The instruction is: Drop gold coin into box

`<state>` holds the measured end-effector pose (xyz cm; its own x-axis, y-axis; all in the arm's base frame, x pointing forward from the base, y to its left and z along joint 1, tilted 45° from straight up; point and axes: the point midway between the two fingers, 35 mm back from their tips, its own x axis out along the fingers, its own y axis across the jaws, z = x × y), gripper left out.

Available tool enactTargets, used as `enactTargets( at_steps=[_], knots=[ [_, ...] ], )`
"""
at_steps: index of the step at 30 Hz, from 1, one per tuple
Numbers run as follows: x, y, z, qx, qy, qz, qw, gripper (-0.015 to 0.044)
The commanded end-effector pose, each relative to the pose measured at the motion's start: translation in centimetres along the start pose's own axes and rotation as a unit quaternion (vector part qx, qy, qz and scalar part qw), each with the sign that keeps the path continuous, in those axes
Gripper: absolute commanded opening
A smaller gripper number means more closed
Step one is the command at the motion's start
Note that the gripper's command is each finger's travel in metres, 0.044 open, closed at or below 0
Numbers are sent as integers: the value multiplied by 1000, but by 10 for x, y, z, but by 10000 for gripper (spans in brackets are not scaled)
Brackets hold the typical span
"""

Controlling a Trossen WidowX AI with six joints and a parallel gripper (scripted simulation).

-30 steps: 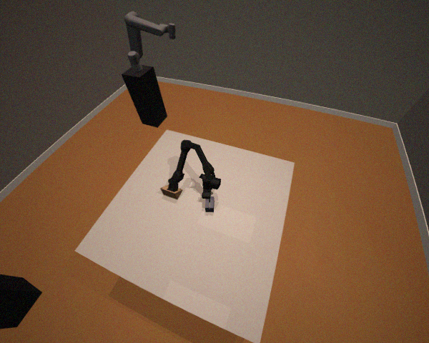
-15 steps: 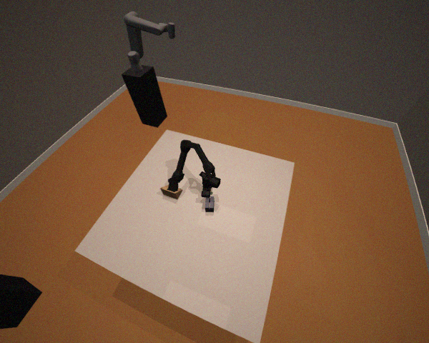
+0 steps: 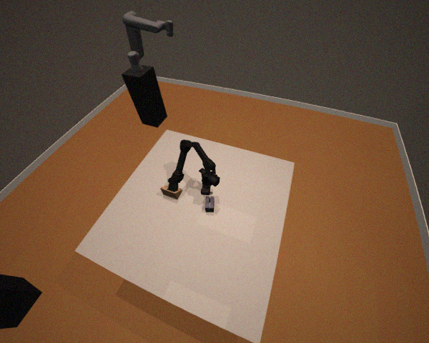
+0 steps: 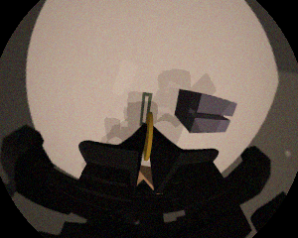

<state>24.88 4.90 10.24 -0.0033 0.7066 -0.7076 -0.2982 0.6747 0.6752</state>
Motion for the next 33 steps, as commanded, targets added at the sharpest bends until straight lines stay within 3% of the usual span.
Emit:
enactTargets(
  at_steps=[1,12,33],
  knots=[
    [-12,0,1,-4,-1,-3,1000,0],
    [-31,2,-2,7,-1,-1,1000,0],
    [-32,0,-1,360,-1,0,933,0]
  ],
)
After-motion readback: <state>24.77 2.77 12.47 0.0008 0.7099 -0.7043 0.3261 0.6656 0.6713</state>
